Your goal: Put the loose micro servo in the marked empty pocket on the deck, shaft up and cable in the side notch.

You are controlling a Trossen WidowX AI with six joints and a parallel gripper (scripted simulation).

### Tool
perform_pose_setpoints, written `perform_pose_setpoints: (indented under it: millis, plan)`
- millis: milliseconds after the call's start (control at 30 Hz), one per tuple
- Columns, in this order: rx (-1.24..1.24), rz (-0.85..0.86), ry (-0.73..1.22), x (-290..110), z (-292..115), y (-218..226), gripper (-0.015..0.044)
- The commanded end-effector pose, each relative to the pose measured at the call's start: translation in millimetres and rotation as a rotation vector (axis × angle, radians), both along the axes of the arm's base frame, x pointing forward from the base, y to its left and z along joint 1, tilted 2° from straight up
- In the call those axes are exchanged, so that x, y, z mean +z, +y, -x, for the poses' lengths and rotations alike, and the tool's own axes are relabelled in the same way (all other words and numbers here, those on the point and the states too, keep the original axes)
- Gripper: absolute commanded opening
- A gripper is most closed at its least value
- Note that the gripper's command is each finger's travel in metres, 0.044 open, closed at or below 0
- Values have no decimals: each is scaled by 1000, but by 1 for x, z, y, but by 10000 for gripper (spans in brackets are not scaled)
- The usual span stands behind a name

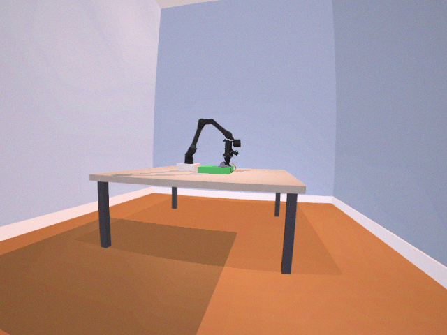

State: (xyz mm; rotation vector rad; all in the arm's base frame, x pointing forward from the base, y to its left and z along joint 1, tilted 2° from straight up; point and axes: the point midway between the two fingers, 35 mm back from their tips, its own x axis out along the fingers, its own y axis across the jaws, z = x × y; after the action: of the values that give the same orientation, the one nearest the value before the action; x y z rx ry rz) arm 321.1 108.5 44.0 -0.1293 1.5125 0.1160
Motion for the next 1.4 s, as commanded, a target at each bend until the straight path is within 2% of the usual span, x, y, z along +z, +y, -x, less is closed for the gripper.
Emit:
perform_pose_setpoints:
  millis: [0, 67, 167, 267, 400, 533, 733, 867, 1033, 1233, 1367]
  plan:
    - [4, 1, -1, 0, 0, 0, 131]
    - [4, 1, -1, 0, 0, 0, 184]
    - [4, 1, -1, 7, 0, 0, 187]
    - [4, 1, -1, 32, 3, 0, 187]
    - [4, 1, -1, 35, 3, 0, 187]
    - [3, -3, -8, 47, 19, -1, 292]
    - [4, 0, 4, 81, 82, -10, 440]
    - [4, 2, 9, 92, 112, -17, 440]
    - [5, 1, 7, 98, 112, -17, 440]
    - [10, -8, -8, 142, 114, -17, 440]
    - [10, -8, -9, 144, 115, -18, 440]
